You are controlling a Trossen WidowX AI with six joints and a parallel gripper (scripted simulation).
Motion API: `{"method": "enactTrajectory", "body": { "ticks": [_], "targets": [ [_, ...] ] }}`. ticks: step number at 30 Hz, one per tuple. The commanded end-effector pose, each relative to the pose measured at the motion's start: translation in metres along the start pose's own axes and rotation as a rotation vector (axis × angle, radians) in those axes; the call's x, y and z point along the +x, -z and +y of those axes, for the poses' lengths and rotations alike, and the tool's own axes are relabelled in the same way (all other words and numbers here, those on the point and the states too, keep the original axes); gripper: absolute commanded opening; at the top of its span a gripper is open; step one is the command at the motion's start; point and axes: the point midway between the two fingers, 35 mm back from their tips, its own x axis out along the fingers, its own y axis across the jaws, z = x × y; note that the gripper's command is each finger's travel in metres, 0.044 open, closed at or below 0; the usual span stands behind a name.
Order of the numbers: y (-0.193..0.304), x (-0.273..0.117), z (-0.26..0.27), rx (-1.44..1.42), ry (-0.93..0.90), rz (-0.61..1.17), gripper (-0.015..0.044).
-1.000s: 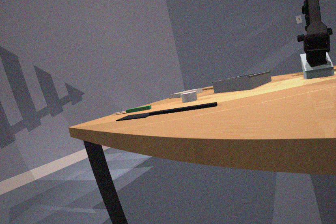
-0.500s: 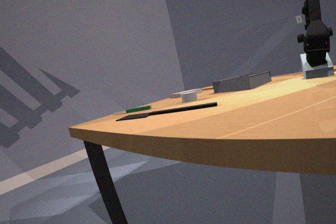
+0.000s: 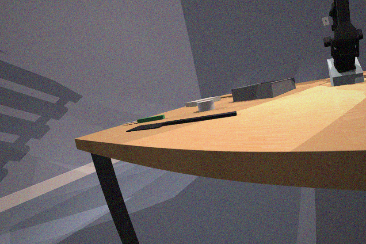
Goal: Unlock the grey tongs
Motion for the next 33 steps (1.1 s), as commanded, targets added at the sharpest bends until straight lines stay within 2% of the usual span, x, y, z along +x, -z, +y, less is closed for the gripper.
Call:
{"method": "enactTrajectory", "body": {
  "ticks": [1, 25, 33],
  "targets": [
    [-0.004, -0.009, 0.000, -0.004, -0.003, -0.071, -0.0150],
    [0.016, -0.050, -0.003, -0.013, 0.015, -0.391, -0.0150],
    [0.016, -0.052, -0.003, -0.013, 0.015, -0.399, -0.0150]
  ]
}}
